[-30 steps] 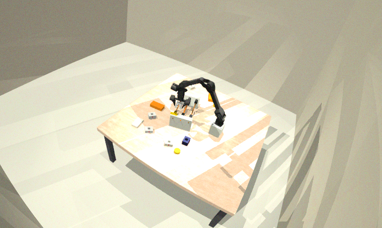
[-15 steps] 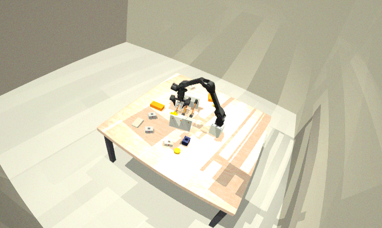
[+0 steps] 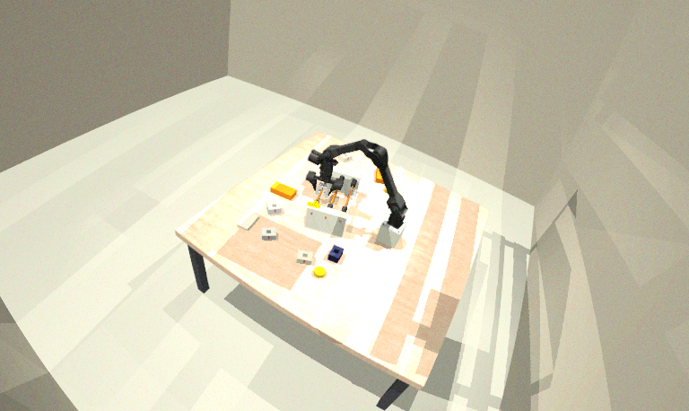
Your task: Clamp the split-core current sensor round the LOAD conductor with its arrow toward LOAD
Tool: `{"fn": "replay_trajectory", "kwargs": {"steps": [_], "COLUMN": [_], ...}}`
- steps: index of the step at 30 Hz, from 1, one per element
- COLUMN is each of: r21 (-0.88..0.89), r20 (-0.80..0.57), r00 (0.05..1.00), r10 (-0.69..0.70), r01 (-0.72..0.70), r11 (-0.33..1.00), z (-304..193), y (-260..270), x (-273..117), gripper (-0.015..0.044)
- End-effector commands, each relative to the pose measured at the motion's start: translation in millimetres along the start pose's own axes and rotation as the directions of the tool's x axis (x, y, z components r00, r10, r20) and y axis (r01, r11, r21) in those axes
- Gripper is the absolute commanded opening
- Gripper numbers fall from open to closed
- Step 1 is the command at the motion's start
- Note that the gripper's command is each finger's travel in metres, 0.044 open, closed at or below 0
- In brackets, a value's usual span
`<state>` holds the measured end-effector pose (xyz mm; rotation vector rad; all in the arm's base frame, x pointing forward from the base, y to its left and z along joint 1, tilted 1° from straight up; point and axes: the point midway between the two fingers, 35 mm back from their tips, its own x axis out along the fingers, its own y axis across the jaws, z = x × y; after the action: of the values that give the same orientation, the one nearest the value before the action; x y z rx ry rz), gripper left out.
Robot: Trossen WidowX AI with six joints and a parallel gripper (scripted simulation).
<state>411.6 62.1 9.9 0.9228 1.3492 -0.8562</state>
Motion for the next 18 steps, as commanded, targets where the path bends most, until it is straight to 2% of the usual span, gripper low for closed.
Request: {"fn": "replay_trajectory", "kwargs": {"steps": [1, 18], "r21": [0.000, 0.001], "r20": [0.000, -0.001], "r00": [1.000, 1.000], "r10": [0.000, -0.007], "r01": [0.000, 0.007], "r11": [1.000, 1.000], "z": [0.0, 0.0], "y": [0.0, 0.2], "x": [-0.5, -3.6], "gripper": [0.0000, 0.0000]}}
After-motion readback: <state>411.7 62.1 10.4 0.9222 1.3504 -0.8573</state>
